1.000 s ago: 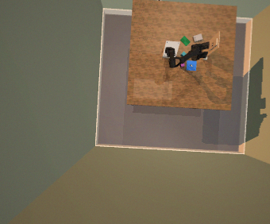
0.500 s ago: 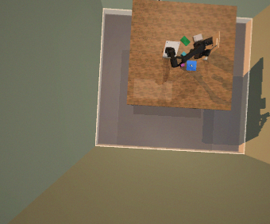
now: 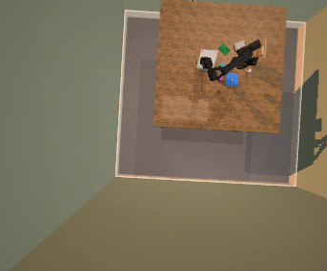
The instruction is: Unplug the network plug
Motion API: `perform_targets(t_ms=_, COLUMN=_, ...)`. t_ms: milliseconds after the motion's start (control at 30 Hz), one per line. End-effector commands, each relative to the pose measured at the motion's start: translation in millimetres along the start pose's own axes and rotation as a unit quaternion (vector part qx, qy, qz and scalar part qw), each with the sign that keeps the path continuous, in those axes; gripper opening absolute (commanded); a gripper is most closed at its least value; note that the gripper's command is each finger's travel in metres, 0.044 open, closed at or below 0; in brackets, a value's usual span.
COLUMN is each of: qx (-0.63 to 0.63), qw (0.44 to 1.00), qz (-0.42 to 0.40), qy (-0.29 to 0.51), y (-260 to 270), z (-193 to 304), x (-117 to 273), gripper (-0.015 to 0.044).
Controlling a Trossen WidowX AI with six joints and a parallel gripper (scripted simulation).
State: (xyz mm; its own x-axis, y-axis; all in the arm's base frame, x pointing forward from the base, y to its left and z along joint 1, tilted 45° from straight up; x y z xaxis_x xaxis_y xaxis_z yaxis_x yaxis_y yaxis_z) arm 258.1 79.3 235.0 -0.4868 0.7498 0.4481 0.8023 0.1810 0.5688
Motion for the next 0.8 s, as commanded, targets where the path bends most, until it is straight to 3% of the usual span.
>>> perform_targets(t_ms=0, qx=-0.002, qw=1.000, qz=-0.002, qy=-0.003, y=3.4, z=-1.4, x=5.4, gripper=0.0182)
perform_targets(t_ms=333, qx=-0.002, qw=1.000, qz=-0.002, qy=-0.003, y=3.4, z=-1.4, x=5.4, gripper=0.0440)
perform_targets(t_ms=767, qx=-0.002, qw=1.000, qz=-0.002, qy=-0.003, y=3.4, z=-1.4, x=5.4, gripper=0.0440)
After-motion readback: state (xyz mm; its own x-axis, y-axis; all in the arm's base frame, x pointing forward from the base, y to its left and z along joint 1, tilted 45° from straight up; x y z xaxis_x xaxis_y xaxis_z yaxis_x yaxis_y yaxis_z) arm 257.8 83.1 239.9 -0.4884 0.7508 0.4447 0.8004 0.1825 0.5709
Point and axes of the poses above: the point midway between the two fingers, 35 mm back from their tips, its own x axis back along the fingers, its own y axis across the jaws, z = x × y, the point moved 8 cm from there along x, back along the fingers, and after that the axes turned 4 degrees about x, right-handed, at the moved point
